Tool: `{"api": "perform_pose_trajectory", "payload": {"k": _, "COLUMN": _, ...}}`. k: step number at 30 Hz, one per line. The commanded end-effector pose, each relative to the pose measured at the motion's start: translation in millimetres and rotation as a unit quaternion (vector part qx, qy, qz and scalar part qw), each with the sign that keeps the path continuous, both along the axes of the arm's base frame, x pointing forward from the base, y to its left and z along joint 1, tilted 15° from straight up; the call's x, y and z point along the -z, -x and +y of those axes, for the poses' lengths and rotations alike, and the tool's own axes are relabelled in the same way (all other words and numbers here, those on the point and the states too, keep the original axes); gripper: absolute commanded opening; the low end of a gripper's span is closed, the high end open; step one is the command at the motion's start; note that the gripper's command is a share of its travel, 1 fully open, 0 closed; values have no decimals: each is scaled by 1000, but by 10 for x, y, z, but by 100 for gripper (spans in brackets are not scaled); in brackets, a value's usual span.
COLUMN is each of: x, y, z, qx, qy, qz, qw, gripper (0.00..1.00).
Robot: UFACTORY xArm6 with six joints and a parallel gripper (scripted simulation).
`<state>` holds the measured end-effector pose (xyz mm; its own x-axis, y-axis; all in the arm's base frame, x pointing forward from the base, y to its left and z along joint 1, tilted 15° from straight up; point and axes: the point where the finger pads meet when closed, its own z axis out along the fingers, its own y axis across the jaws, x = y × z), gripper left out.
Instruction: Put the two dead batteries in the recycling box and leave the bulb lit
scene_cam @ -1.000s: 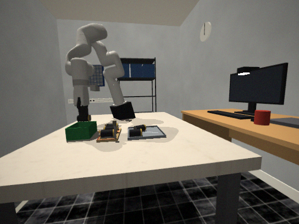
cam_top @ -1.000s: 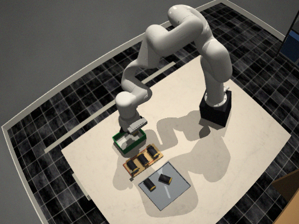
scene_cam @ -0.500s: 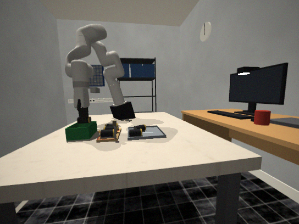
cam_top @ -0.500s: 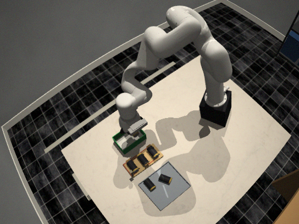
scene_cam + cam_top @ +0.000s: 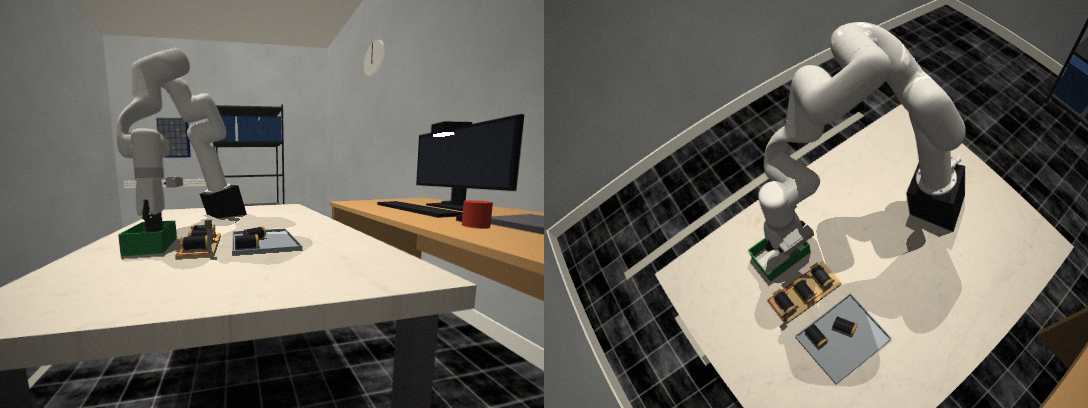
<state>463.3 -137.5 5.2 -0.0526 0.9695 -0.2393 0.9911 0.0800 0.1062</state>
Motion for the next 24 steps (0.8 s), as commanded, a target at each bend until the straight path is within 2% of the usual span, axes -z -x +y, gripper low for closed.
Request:
{"api": "perform_pose_trajectory", "payload": {"k": 1, "x": 24, "y": -32, "z": -15, "qx": 0, "qy": 1, "qz": -3, "qw": 1000, "gripper": 28}}
{"api": "perform_pose_trajectory", "payload": {"k": 13, "x": 27, "y": -32, "z": -15, "qx": 0, "qy": 1, "qz": -3, "qw": 1000, "gripper": 28}}
{"api": "perform_pose_trajectory", "payload": {"k": 14, "x": 27, "y": -32, "z": -15, "qx": 0, "qy": 1, "qz": -3, "qw": 1000, "gripper": 51}}
{"api": "perform_pose_trajectory", "payload": {"k": 24, "x": 27, "y": -32, "z": -15, "qx": 0, "qy": 1, "qz": -3, "qw": 1000, "gripper": 51}}
